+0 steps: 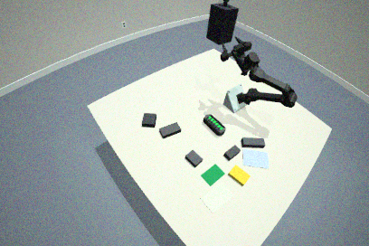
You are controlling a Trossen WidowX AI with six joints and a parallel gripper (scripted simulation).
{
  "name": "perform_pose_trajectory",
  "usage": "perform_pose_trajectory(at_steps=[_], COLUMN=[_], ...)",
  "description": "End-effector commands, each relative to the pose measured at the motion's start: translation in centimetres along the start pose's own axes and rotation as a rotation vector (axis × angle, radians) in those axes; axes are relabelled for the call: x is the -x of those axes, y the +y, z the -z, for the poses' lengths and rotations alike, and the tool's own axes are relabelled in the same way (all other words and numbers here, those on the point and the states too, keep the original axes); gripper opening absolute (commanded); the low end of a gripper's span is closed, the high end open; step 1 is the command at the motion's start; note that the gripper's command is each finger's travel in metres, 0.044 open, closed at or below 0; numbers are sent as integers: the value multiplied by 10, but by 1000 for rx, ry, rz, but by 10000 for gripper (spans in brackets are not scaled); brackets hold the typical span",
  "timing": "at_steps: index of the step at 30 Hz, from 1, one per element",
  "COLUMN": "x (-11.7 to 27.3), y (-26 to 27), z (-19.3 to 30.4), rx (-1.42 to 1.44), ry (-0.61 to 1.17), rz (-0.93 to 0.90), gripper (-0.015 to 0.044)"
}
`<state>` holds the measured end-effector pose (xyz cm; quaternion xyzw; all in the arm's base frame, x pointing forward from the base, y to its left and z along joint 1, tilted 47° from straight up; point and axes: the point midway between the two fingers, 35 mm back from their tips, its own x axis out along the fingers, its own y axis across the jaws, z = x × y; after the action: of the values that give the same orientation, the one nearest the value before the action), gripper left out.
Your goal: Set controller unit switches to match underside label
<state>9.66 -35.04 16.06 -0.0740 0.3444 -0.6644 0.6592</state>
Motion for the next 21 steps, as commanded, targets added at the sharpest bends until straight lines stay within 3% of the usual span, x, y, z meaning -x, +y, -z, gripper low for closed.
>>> perform_pose_trajectory(at_steps=[1,5,15,21], x=[0,-1,12,49], y=[0,9,142,214], z=[0,-1,-1,12], rx=[0,47,705,1034], ry=[0,7,29,-28], rz=[0,-36,-602,-968], gripper=[374,269,6,0])
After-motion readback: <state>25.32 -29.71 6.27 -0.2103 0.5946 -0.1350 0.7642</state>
